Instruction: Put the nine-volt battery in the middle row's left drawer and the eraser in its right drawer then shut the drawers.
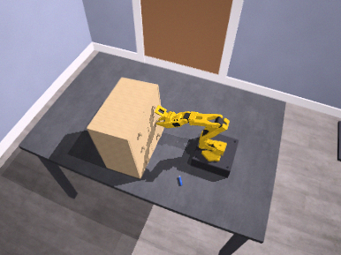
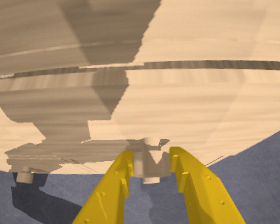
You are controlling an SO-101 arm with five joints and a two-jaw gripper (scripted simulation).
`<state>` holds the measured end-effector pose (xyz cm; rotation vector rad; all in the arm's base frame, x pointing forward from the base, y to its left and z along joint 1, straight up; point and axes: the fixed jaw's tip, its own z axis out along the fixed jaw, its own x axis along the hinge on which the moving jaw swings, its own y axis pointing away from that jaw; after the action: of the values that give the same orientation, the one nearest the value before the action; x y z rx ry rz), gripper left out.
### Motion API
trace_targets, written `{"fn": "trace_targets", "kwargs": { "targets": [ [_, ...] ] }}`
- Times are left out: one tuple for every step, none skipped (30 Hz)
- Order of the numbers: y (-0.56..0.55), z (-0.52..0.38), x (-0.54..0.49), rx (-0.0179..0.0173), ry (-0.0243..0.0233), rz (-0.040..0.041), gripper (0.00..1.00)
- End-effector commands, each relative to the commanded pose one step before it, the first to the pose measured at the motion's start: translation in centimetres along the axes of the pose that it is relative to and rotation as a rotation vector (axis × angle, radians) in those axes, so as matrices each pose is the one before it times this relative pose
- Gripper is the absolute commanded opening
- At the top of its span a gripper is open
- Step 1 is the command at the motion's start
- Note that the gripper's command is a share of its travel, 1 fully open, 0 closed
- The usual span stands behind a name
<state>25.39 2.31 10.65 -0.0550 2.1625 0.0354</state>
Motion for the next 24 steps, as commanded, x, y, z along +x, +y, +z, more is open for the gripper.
{"fn": "trace_targets", "kwargs": {
  "targets": [
    [0.19, -0.2045, 0.639, -0.00961, 0.03609, -0.00437, 0.0],
    [-0.014, -0.0909, 0.013, 0.00045, 0.00012, -0.0006, 0.0],
    [-0.014, -0.0906, 0.014, 0.00045, 0.00013, -0.0006, 0.0],
    [-0.014, -0.0903, 0.014, 0.00045, 0.00012, -0.0006, 0.0],
    [0.0, 0.0, 0.0, 0.0, 0.0, 0.0, 0.0],
    [0.0, 0.0, 0.0, 0.0, 0.0, 0.0, 0.0],
    [-0.014, -0.0899, 0.015, 0.00045, 0.00014, -0.0006, 0.0],
    [-0.011, -0.0717, 0.012, 0.00036, 0.0001, -0.00048, 0.0],
    [0.0, 0.0, 0.0, 0.0, 0.00001, 0.0, 0.0],
    [0.0, 0.0, 0.0, 0.0, -0.00001, 0.0, 0.0],
    [0.0, 0.0, 0.0, 0.0, 0.00001, 0.0, 0.0],
    [0.0, 0.0, 0.0, 0.0, -0.00001, 0.0, 0.0],
    [0.0, 0.0, 0.0, 0.0, 0.00001, 0.0, 0.0],
    [0.0, 0.0, 0.0, 0.0, -0.00001, 0.0, 0.0],
    [0.0, 0.0, 0.0, 0.0, 0.00001, 0.0, 0.0],
    [0.0, 0.0, 0.0, 0.0, -0.00001, 0.0, 0.0],
    [0.0, 0.0, 0.0, 0.0, 0.00001, 0.0, 0.0],
    [0.0, 0.0, 0.0, 0.0, -0.00001, 0.0, 0.0],
    [0.0, 0.0, 0.0, 0.0, 0.00001, 0.0, 0.0],
    [0.0, 0.0, 0.0, 0.0, -0.00001, 0.0, 0.0],
    [0.0, 0.0, 0.0, 0.0, 0.00001, 0.0, 0.0],
    [0.0, 0.0, 0.0, 0.0, 0.0, 0.0, 0.0],
    [0.0, 0.0, 0.0, 0.0, 0.0, 0.0, 0.0],
    [0.001, -0.0557, 0.034, -0.00003, -0.00001, 0.0, 0.0]
  ]
}}
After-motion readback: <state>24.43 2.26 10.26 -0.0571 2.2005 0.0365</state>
